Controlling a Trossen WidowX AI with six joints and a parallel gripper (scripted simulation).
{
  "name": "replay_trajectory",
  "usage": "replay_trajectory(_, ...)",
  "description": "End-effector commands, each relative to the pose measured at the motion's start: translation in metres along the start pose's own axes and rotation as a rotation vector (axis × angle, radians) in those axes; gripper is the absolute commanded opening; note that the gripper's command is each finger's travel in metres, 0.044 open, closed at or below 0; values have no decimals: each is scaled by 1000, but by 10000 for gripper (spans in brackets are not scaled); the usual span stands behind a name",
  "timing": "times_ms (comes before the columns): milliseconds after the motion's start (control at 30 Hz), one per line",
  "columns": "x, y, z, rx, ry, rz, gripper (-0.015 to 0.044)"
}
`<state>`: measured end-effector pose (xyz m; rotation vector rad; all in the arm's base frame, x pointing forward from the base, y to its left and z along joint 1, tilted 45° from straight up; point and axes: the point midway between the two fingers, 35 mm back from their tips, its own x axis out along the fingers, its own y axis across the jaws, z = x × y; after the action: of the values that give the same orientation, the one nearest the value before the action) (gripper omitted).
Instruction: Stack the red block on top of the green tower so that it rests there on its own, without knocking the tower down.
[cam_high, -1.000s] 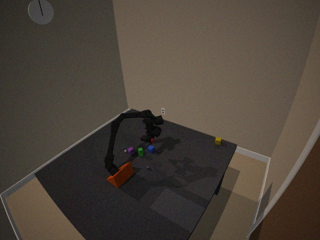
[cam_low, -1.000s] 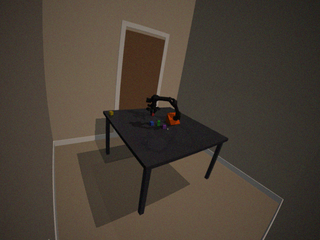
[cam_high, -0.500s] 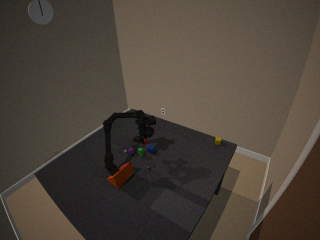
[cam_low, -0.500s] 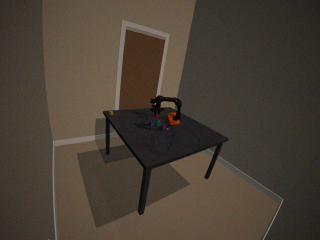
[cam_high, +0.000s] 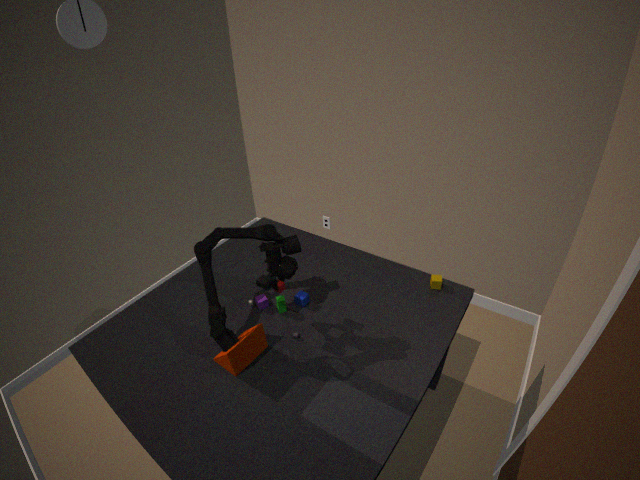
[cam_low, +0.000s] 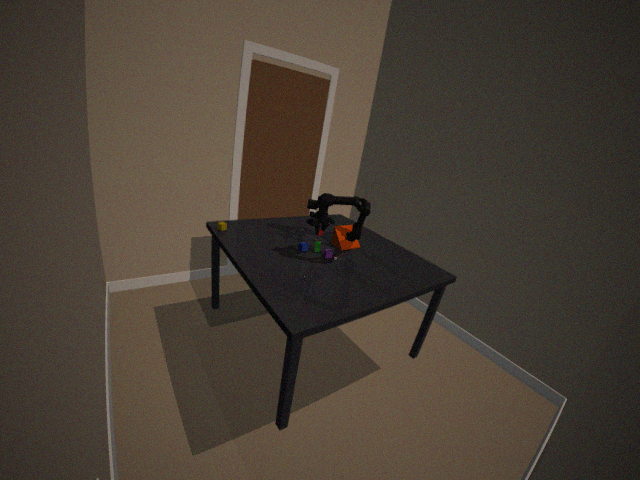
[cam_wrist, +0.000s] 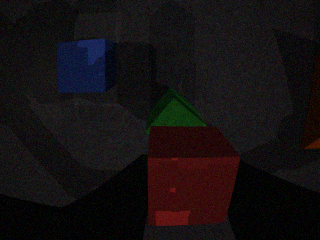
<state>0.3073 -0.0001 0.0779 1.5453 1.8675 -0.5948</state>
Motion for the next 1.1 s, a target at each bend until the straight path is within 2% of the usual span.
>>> replay_trajectory(0,14,-1,-2,6,6,-1,0)
replay_trajectory(433,49,-1,-2,6,7,-1,0)
replay_trajectory(1067,50,-2,-2,6,7,-1,0)
